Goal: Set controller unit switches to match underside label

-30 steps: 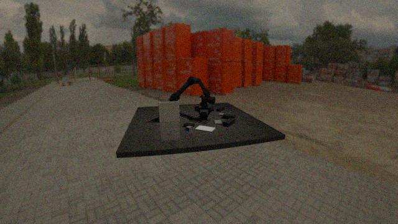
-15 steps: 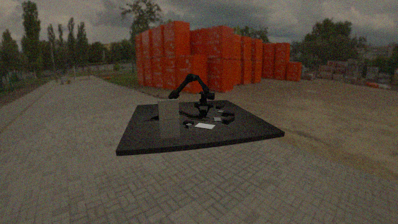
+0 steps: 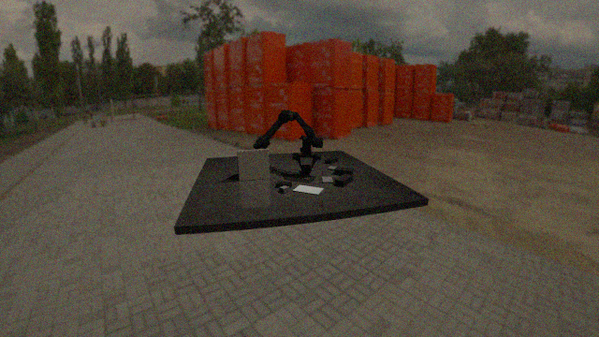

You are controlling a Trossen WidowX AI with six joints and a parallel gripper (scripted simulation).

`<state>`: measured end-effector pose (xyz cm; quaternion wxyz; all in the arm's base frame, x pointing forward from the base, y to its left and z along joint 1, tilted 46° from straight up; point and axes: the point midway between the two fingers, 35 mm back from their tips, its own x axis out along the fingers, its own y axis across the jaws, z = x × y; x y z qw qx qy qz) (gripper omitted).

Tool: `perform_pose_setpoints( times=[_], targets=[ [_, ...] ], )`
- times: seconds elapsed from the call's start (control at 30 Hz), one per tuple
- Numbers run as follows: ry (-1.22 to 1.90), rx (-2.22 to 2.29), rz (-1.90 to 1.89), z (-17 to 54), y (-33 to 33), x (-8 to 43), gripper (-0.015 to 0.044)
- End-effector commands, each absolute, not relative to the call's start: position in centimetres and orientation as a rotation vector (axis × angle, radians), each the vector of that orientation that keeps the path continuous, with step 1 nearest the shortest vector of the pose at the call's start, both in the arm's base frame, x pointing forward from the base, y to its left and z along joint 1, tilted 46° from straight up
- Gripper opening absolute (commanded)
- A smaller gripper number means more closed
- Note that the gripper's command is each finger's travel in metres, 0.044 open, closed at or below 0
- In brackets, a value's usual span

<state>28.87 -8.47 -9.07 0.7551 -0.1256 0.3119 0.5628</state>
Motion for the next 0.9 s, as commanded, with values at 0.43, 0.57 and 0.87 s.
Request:
perform_pose_setpoints(
  times=[0.43, 0.57, 0.87],
  targets=[
    [0.708, -0.295, 1.222, -7.4, -8.8, 29.1, 0.0336],
    [0.715, -0.3, 1.221, -7.1, -8.8, 29.1, 0.0336],
    [0.732, -0.312, 1.22, -6.4, -8.9, 29.2, 0.0336]
  ],
)
